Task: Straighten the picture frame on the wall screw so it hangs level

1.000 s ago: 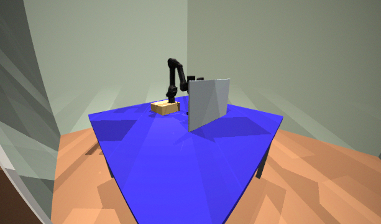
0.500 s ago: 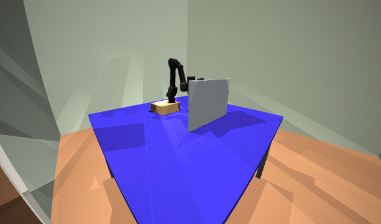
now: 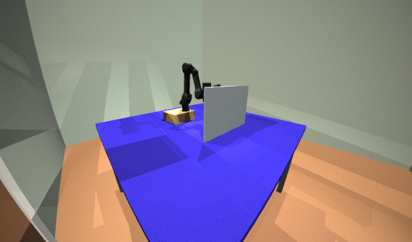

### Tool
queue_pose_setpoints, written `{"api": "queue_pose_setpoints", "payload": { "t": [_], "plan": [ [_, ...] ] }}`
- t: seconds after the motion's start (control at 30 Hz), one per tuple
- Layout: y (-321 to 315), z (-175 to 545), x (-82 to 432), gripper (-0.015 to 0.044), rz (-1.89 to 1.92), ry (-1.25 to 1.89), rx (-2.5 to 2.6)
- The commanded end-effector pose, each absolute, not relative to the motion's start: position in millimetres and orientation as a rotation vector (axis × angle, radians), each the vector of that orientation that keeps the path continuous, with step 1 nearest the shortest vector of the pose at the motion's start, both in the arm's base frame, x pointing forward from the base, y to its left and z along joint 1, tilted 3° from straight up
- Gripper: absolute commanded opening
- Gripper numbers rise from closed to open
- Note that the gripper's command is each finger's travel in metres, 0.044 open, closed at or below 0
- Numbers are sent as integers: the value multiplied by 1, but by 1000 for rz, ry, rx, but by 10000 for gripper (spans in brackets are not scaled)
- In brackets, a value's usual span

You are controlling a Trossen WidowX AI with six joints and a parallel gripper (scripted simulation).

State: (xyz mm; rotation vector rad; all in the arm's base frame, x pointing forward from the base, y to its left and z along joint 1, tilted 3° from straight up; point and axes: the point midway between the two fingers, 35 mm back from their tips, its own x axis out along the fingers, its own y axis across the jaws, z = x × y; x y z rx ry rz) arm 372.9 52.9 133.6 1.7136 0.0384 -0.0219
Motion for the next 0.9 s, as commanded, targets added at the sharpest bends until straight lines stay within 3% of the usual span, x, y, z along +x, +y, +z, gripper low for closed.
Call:
{"api": "queue_pose_setpoints", "payload": {
  "t": [0.0,0.87],
  "plan": [
    [53,133,373,0,-22,38,1708],
    [53,133,373,0,-20,38,1578]
  ]
}}
